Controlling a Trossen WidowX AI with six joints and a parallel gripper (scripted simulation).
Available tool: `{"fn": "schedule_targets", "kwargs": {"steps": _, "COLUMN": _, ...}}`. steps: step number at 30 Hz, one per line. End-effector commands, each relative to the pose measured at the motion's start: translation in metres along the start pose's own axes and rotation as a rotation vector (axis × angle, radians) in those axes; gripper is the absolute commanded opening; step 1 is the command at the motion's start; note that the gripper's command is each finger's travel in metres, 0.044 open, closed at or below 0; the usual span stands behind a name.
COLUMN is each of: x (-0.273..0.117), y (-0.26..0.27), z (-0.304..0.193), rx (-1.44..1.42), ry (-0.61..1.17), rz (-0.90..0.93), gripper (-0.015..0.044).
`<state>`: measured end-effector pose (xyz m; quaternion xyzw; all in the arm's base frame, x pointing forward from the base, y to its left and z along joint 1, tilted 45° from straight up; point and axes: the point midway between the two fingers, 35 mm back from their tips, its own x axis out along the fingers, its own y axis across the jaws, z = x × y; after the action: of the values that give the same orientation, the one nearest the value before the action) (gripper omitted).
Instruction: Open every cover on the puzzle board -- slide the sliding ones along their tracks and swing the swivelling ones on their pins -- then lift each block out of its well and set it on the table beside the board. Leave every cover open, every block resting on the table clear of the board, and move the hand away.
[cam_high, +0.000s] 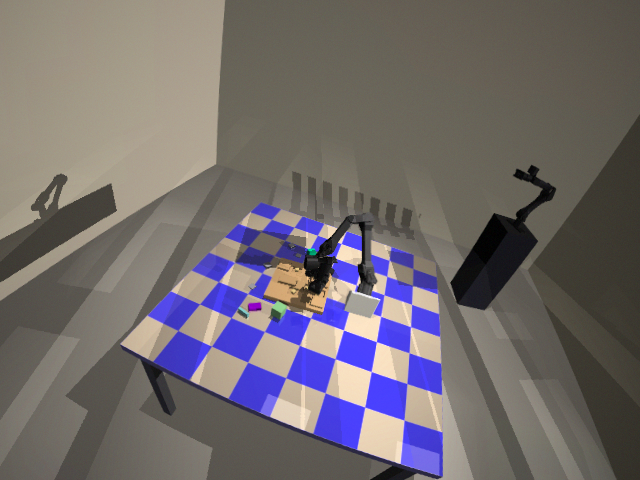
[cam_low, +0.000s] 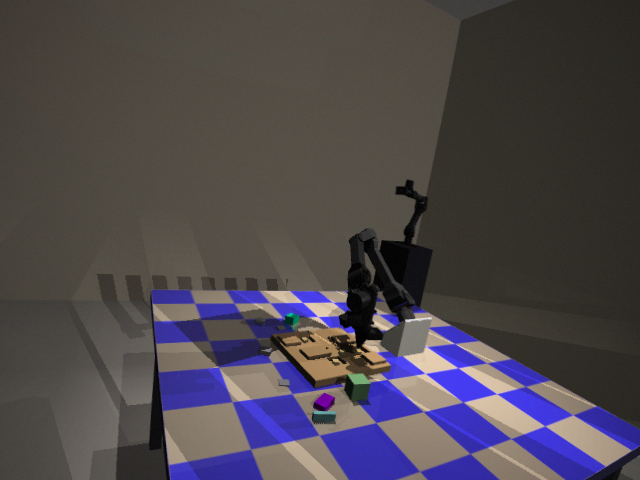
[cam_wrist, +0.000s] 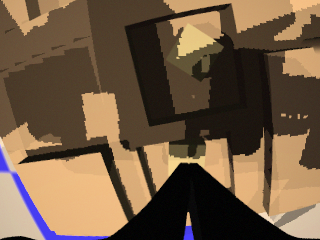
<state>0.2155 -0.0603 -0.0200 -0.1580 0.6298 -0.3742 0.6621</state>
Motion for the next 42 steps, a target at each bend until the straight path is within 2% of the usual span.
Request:
{"fn": "schedule_targets", "kwargs": {"steps": 1, "x": 0.006, "y": 0.0, "z": -0.002, "rx": -0.011, "ry": 0.004, "rz": -0.007, "gripper": 0.0}}
{"fn": "schedule_targets", "kwargs": {"steps": 42, "x": 0.015, "y": -0.002, "z": -0.016, "rx": -0.017, "ry": 0.004, "rz": -0.008, "gripper": 0.0}}
